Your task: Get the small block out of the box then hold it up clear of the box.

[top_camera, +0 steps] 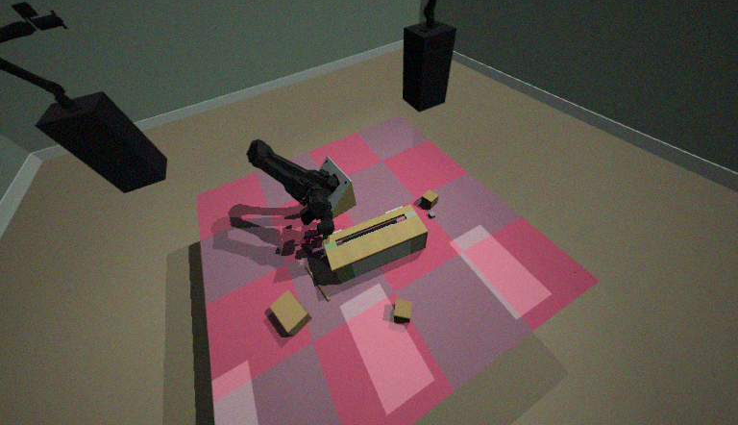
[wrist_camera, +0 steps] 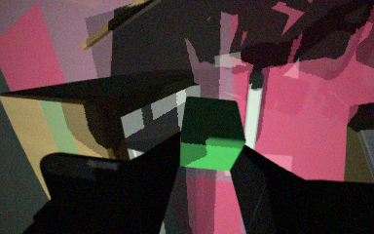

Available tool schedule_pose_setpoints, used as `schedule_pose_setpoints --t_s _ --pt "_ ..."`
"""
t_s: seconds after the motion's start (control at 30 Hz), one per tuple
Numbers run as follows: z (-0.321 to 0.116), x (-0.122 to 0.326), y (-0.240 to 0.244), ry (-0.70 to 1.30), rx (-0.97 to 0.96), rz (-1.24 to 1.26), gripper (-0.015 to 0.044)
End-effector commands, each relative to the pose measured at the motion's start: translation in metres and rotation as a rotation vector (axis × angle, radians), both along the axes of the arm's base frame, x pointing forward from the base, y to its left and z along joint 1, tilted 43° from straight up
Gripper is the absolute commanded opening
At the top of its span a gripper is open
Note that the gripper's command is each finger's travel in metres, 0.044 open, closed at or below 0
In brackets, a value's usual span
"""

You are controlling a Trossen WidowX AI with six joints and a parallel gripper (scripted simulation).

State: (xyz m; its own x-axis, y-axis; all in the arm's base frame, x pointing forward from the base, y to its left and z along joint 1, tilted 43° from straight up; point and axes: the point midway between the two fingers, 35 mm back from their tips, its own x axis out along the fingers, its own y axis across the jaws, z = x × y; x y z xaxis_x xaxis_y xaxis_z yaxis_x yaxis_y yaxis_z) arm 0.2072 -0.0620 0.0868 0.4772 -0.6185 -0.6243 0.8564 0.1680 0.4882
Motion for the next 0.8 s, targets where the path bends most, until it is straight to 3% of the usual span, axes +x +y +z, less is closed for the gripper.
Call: schedule_pose_setpoints --t_s 0.0,0.77 --pt "0.005 0.001 0.002 0.109 -0.095 0.11 0.0" --pt "0.017 0.0 0.008 0.686 -0.541 0.643 0.0"
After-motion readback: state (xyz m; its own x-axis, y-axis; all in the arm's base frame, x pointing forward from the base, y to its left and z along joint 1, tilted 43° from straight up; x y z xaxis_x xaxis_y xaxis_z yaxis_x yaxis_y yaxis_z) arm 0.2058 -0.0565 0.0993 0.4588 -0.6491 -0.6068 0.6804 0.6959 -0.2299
